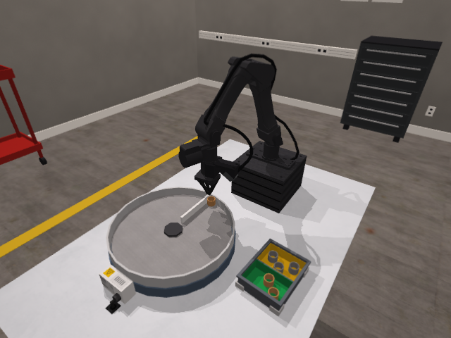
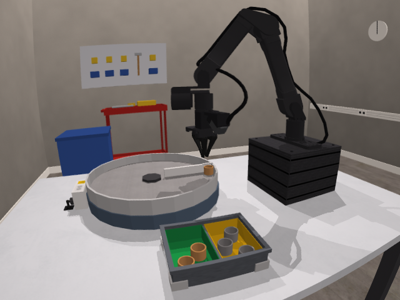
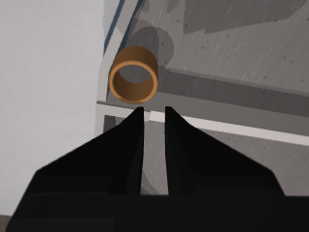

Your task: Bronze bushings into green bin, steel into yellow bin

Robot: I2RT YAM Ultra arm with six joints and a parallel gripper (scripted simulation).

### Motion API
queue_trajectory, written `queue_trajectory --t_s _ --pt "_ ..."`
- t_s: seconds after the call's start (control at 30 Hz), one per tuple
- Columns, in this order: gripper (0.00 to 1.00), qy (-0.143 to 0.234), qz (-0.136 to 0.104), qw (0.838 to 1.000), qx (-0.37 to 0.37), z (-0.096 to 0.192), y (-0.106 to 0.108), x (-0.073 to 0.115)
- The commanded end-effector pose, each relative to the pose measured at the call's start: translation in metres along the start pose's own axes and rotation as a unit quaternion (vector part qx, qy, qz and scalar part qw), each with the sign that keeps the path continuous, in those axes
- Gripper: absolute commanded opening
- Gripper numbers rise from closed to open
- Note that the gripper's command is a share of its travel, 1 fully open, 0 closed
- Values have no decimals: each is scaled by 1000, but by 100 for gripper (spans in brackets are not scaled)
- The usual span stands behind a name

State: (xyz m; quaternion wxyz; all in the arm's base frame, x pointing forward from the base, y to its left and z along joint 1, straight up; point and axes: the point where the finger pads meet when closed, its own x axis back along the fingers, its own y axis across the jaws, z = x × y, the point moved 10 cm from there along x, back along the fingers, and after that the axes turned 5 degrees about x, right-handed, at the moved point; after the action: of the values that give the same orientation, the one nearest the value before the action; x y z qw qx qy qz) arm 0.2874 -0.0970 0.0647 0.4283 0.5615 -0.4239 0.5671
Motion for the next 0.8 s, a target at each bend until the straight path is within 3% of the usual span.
queue_trajectory --t_s 0.0,0.17,0.77 --pt "12 -9 1 1000 -1 -3 7 4" --pt "12 0 14 1000 -2 2 1 8" --pt "12 -1 13 1000 -2 2 1 8"
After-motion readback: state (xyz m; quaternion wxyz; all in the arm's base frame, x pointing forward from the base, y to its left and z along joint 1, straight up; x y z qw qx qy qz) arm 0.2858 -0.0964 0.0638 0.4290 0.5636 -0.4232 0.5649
